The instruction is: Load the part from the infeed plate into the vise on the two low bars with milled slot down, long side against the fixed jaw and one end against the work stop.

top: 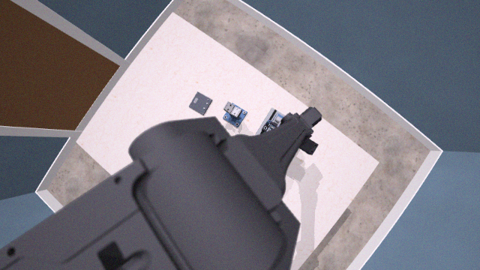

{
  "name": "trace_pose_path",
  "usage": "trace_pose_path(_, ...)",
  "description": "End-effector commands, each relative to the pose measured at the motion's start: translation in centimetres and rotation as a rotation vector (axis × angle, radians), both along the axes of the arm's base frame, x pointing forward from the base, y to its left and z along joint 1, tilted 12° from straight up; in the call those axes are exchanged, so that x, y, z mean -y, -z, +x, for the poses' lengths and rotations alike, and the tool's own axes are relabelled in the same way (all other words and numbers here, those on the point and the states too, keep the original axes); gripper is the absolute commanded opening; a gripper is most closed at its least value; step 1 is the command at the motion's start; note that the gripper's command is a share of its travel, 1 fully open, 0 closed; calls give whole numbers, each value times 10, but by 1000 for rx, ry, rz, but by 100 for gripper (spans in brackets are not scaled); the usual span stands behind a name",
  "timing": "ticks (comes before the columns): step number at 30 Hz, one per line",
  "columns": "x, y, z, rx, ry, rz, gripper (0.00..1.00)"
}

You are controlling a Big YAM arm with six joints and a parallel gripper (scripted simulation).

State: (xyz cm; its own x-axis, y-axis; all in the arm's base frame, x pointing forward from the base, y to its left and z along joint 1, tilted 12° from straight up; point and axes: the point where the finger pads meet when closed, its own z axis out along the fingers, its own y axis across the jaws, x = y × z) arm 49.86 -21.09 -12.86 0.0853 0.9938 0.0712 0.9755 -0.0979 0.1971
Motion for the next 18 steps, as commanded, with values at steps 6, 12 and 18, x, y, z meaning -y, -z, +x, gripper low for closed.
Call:
trace_pose_path(6, 6, -4, -1, 16, -1, -9, 0)
trace_pose_path(12, 7, -9, -2, 15, -1, -8, 0)
trace_pose_path(18, 7, -17, -3, 13, 0, -7, 0)
